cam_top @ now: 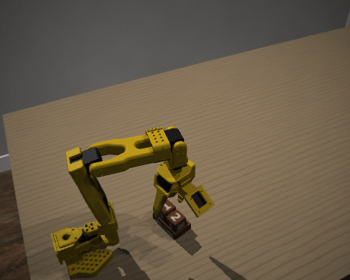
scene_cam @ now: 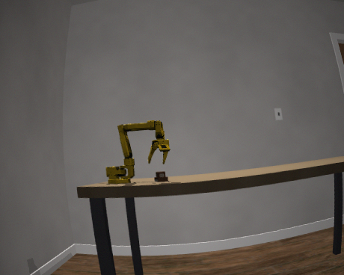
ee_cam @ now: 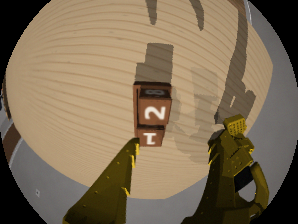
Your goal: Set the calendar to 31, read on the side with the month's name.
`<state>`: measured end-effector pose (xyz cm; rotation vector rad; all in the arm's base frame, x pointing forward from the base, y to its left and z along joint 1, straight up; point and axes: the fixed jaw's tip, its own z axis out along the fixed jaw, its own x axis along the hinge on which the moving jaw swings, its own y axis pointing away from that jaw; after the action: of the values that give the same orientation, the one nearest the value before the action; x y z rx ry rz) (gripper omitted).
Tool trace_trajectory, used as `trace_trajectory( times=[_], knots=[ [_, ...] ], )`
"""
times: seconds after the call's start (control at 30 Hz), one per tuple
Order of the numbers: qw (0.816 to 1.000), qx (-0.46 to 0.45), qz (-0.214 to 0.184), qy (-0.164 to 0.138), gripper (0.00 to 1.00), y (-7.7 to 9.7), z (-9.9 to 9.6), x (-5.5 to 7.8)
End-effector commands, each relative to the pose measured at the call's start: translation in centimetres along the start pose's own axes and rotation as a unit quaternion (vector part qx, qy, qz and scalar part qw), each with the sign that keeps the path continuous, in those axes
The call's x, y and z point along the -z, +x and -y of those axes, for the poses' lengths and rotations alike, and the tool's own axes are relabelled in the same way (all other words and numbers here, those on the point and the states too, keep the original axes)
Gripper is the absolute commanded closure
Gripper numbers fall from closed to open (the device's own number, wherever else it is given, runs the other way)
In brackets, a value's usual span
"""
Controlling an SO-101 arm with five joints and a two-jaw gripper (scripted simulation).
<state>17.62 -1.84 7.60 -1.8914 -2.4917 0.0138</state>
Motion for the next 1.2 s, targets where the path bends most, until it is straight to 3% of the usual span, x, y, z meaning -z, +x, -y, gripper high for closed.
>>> trace_trajectory(
  times=[0.0, 0.47, 0.83, 1.17],
  knots=[
    [0.999, 0.01, 0.011, -0.028, 0.64, 0.0, -0.5, 1.1],
    [0.999, 0.015, 0.012, -0.03, 0.64, 0.0, -0.5, 1.1],
    [0.996, 0.076, 0.021, -0.044, 0.64, 0.3, -0.2, 1.7],
    [0.969, 0.228, 0.053, -0.077, 0.64, 1.0, 0.6, 3.1]
  ],
)
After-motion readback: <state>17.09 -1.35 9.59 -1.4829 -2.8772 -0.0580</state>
